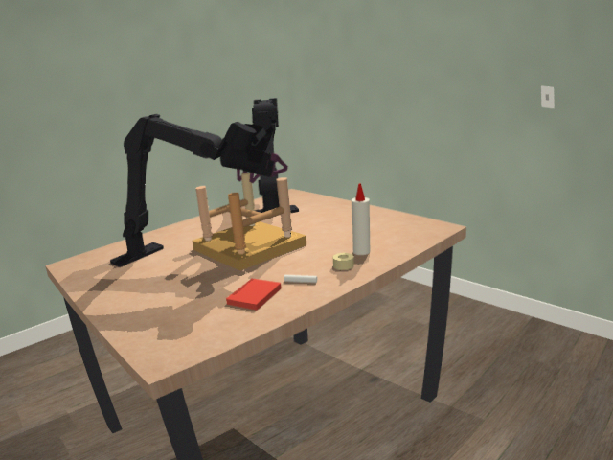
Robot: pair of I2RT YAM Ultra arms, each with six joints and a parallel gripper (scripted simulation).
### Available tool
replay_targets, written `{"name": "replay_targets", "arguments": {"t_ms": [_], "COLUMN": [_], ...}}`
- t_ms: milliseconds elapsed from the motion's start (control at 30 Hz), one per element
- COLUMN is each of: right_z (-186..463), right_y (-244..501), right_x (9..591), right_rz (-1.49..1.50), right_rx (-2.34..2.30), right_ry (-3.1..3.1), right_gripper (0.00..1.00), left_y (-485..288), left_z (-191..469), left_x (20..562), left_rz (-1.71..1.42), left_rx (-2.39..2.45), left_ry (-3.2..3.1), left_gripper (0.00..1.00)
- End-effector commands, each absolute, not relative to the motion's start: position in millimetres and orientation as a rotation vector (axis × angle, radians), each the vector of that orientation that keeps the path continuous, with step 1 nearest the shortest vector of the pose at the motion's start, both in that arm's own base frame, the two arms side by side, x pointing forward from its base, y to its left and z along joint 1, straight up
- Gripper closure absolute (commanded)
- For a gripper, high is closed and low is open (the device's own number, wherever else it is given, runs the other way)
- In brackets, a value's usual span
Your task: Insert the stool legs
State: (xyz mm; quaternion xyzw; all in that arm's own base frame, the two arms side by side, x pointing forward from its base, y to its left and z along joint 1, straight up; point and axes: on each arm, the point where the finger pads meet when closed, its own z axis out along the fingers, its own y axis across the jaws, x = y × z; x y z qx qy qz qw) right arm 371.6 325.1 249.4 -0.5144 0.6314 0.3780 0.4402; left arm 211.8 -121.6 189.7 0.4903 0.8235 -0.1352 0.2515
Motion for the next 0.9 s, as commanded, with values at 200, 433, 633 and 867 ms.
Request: {"name": "replay_targets", "arguments": {"t_ms": [200, 433, 633, 867], "right_z": [261, 261, 261, 261], "right_y": [323, 323, 323, 323], "right_x": [376, 376, 376, 376], "right_rz": [0.934, 0.934, 0.934, 0.934], "right_rx": [-1.276, -1.276, -1.276, -1.276], "right_ry": [1.548, 1.548, 1.548, 1.548], "right_gripper": [0.31, 0.31, 0.31, 0.31], "left_y": [-123, -123, -122, -123], "left_z": [209, 213, 235, 244], "left_x": [212, 212, 209, 212], "left_rz": [-0.362, -0.361, -0.385, -0.374], "left_rx": [1.321, 1.321, 1.336, 1.331], "left_ry": [2.203, 2.200, 2.246, 2.224], "left_gripper": [0.31, 0.31, 0.31, 0.31]}}
